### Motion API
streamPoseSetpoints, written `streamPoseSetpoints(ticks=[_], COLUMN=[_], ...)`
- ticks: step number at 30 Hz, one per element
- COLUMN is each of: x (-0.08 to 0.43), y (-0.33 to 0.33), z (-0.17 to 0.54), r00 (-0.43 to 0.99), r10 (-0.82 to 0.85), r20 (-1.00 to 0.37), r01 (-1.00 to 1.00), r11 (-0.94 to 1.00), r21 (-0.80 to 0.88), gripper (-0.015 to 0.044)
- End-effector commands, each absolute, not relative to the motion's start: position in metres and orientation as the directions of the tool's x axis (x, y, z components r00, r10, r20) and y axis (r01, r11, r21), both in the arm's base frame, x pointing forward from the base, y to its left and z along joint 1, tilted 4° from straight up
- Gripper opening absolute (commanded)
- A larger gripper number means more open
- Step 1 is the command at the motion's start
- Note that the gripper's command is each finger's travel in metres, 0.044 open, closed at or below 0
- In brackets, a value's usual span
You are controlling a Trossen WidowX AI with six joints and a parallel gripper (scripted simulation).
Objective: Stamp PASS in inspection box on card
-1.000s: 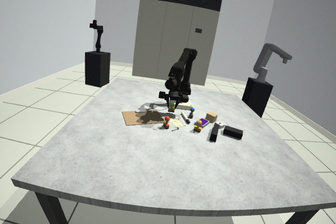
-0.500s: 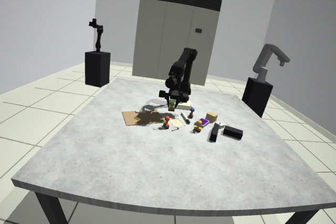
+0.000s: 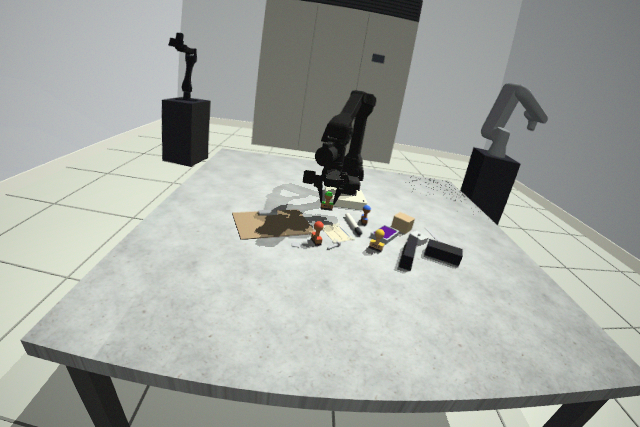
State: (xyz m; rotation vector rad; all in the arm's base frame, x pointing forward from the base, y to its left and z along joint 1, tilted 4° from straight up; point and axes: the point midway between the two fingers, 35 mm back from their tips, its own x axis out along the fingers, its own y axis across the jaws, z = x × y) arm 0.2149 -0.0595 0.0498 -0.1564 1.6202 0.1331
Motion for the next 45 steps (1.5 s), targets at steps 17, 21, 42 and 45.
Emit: streamPoseSetpoints(ticks=[17, 21, 42, 45], x=[0.216, 0.216, 0.216, 0.216], y=[-0.059, -0.059, -0.059, -0.059], z=[0.061, 0.063, 0.073, 0.075], r00=[-0.046, -0.046, -0.047, -0.047], r10=[-0.021, -0.021, -0.021, -0.021], r20=[-0.999, -0.999, -0.999, -0.999], r01=[-0.179, -0.179, -0.179, -0.179], r11=[0.984, 0.984, 0.984, 0.984], r21=[-0.012, -0.012, -0.012, -0.012], gripper=[0.0, 0.0, 0.0, 0.0])
